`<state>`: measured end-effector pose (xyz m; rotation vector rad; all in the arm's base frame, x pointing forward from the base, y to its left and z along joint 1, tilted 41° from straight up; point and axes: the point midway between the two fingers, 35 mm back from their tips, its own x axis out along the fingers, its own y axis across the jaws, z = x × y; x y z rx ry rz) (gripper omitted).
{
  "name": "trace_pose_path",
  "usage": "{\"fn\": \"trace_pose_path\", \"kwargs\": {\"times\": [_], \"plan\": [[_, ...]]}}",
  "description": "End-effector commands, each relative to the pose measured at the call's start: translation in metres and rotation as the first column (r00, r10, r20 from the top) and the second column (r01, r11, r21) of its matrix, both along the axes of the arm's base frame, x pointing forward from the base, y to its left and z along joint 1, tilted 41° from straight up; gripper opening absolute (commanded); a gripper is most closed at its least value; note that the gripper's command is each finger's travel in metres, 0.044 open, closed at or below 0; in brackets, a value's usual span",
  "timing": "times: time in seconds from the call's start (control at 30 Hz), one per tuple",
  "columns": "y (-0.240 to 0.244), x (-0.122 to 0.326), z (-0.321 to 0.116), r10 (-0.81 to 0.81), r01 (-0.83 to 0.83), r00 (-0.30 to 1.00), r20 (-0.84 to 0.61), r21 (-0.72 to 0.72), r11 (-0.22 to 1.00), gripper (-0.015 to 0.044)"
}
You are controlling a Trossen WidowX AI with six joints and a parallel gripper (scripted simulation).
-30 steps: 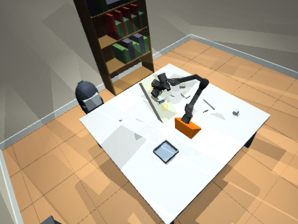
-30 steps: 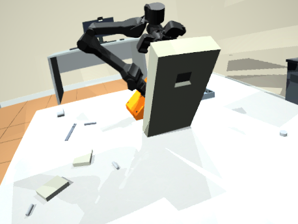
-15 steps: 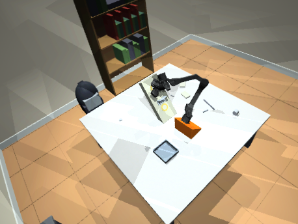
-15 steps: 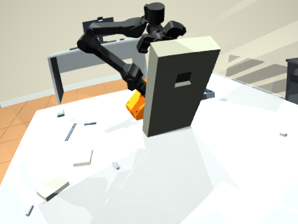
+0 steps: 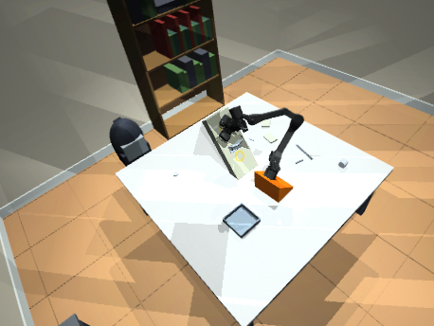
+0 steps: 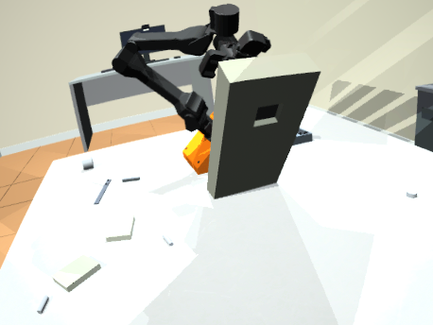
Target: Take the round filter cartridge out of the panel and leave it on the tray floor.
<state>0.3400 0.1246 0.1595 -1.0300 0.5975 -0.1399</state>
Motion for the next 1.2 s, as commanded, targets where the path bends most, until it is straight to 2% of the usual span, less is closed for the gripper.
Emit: {"fn": "trace_pose_path", "kwargs": {"times": [0.0, 0.97, 1.17], "plan": [[-0.001, 0.001, -0.002, 0.003, -0.003, 1.000, -0.004, -0.001, 1.000, 0.0092], [-0.005, 0.011, -0.006, 0.003, -0.003, 1.000, -0.003, -0.001, 1.000, 0.0092], [-0.003, 0.009, -0.004, 0.002, -0.002, 1.000, 0.003, -0.004, 1.000, 0.0052]]}}
